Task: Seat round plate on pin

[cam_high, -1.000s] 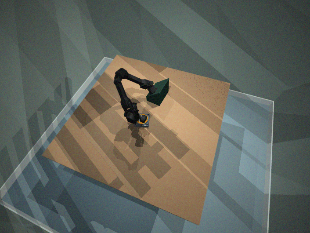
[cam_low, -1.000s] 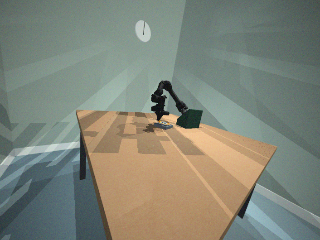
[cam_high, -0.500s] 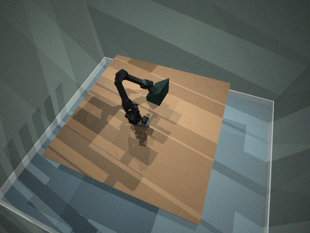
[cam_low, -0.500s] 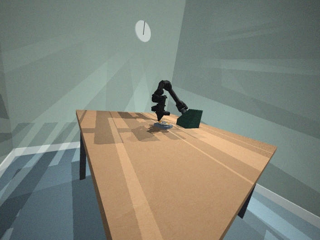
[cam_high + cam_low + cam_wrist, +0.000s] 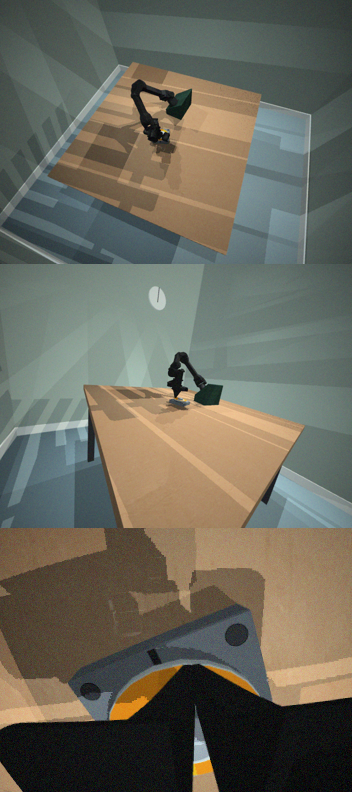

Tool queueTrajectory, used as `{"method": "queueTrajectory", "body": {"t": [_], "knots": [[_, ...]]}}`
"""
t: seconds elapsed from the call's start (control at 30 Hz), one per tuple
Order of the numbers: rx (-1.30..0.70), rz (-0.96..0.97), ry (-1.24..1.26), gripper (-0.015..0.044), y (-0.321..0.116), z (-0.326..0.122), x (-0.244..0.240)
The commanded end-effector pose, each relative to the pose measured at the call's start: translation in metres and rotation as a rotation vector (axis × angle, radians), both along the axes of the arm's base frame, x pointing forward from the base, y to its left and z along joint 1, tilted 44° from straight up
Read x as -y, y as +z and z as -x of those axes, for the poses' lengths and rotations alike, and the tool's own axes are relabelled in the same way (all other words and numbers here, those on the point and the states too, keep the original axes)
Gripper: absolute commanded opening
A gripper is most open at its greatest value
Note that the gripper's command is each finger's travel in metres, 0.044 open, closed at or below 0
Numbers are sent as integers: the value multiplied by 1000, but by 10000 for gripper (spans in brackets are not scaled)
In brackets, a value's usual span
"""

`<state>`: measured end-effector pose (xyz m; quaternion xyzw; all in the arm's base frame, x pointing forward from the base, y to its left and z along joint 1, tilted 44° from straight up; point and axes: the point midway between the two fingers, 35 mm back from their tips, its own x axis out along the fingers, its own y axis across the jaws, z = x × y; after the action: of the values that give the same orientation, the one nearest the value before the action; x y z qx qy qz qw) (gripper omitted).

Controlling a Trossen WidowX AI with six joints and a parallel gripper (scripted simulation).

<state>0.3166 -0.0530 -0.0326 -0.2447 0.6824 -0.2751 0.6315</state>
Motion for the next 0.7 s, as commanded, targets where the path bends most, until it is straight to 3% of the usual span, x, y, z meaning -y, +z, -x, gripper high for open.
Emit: {"method": "queueTrajectory", "body": {"t": [0.0,0.4,0.67], "knots": [[-3,-4,0,0,-4,0,-4],[-3,-6,0,0,25,1,-32],[-14,0,4,0,18,2,-27]]}}
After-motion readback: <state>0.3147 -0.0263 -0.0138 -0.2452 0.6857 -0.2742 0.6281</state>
